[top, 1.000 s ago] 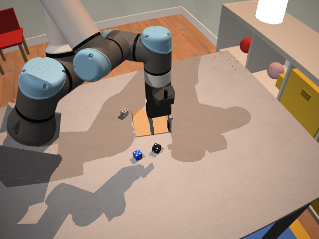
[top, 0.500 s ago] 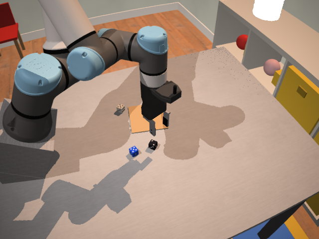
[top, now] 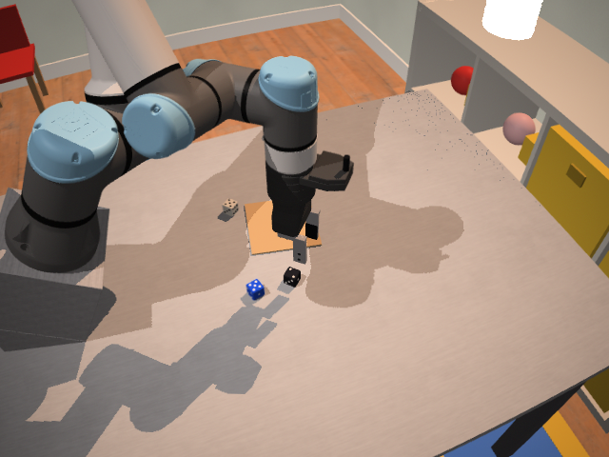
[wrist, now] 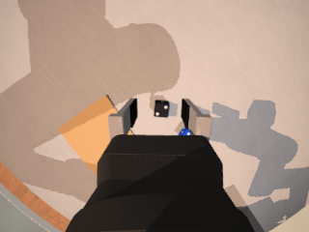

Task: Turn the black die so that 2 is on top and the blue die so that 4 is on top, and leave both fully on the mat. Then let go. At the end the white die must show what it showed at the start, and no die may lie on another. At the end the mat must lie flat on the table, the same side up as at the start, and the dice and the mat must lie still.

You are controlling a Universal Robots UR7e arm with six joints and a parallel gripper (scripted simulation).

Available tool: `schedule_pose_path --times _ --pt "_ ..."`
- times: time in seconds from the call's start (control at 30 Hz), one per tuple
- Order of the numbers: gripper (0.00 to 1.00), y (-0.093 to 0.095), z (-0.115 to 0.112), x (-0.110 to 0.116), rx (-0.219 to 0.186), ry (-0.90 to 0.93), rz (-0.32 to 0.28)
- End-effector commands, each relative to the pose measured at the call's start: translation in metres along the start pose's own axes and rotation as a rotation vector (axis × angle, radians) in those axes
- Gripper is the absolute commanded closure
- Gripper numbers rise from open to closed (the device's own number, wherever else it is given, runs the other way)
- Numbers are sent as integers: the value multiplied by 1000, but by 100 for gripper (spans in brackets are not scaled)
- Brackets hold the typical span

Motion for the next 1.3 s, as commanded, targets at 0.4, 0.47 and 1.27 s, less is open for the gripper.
schedule_pose_path --times 0.4,0.47,1.27 --pt "0 5 -2 4 0 -494 1" --pt "0 6 -2 5 0 -572 1" --pt "0 13 2 18 0 -1245 3"
Point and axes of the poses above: the point where the finger pads meet when closed, its own y axis out along the fingers, its own z axis across the jaws, x = y × z, the point moved 8 cm from there along -y, back along the fingers, and after that the axes turned 8 degrees about y, right-handed, at the moved point
